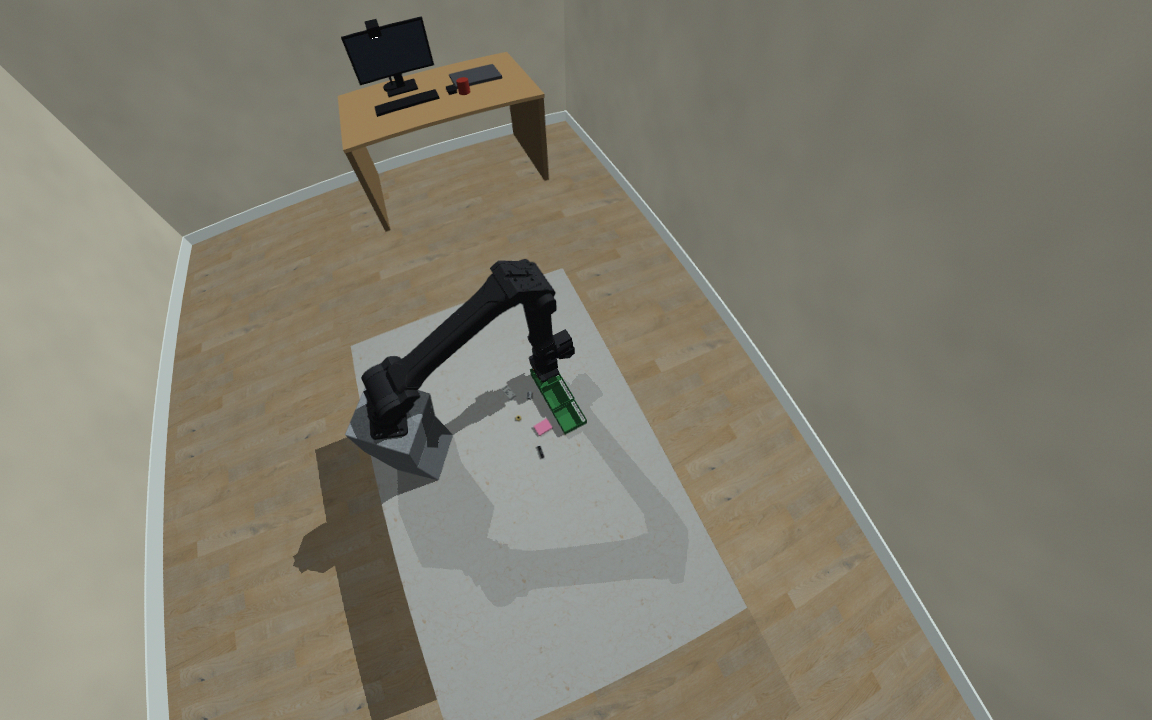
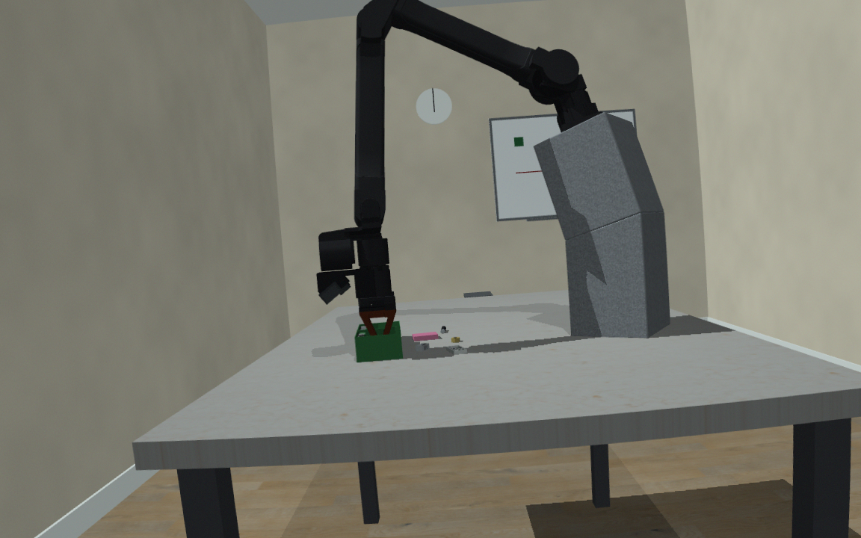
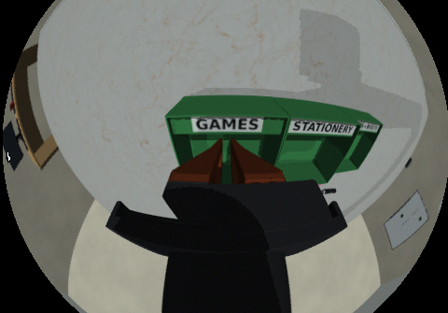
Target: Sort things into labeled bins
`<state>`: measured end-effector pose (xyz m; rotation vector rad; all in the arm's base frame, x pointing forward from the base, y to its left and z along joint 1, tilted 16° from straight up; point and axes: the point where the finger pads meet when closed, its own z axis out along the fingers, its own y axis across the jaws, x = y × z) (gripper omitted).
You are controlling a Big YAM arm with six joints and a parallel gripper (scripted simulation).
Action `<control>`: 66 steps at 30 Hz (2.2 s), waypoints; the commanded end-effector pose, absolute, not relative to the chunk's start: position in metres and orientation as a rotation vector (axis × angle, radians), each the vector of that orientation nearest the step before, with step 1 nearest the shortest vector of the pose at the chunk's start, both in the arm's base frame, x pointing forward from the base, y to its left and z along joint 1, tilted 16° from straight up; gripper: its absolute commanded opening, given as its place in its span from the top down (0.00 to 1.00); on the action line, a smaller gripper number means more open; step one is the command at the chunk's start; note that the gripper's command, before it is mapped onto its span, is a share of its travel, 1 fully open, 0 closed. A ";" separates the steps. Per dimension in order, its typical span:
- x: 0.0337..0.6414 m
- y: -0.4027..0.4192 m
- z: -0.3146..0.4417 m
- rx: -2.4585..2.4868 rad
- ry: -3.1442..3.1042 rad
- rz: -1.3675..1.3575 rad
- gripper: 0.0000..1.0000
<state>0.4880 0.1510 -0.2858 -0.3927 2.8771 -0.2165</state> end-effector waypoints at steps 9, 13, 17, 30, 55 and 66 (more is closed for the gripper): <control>0.508 0.150 -0.268 -0.381 2.847 -0.204 0.92; 0.509 0.150 -0.267 -0.380 2.847 -0.204 0.92; 0.508 0.150 -0.268 -0.381 2.848 -0.204 0.92; 0.509 0.150 -0.267 -0.380 2.847 -0.204 0.92; 0.489 0.163 -0.241 -0.391 2.854 -0.202 0.92; 0.481 0.167 -0.210 -0.391 2.853 -0.203 0.92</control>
